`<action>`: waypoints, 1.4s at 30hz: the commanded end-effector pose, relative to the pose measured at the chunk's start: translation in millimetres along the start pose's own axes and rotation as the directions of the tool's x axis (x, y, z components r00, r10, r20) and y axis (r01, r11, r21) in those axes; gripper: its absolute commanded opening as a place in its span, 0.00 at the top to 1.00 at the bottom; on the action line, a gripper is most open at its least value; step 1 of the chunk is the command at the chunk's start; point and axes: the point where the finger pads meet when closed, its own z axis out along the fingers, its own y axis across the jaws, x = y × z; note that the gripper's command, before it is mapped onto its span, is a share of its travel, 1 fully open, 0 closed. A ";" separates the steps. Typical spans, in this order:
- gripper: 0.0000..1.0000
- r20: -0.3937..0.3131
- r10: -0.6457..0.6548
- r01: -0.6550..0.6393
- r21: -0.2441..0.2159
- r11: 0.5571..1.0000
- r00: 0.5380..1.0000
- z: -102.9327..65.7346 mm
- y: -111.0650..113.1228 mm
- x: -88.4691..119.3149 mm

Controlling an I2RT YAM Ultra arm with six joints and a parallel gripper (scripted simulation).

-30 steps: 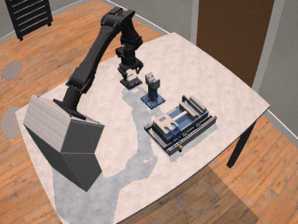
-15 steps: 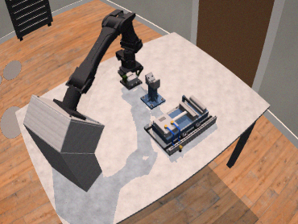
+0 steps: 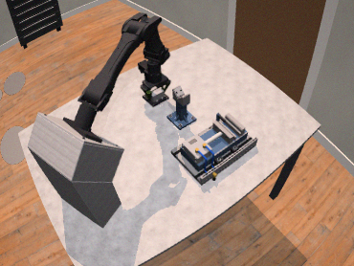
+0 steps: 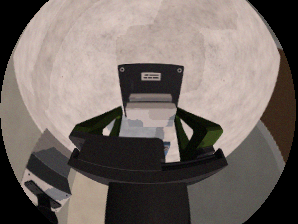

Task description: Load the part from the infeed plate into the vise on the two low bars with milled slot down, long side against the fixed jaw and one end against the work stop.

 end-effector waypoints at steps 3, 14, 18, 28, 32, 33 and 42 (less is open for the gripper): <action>0.19 0.035 0.003 -0.005 0.046 0.999 0.999 -10.1 -20.6 -9.1; 0.19 0.029 0.005 -0.006 0.039 0.999 1.000 -5.5 -19.1 -6.6; 0.19 0.025 0.004 -0.005 0.033 0.999 1.000 -1.0 -16.7 -5.6; 0.19 0.028 0.005 -0.006 0.039 0.999 1.000 -3.7 -19.0 -6.2; 0.19 0.028 0.005 -0.006 0.039 0.999 1.000 -3.7 -19.0 -6.2; 0.19 0.028 0.005 -0.006 0.039 0.999 1.000 -3.7 -19.0 -6.2; 0.19 0.028 0.005 -0.006 0.039 0.999 1.000 -3.7 -19.0 -6.2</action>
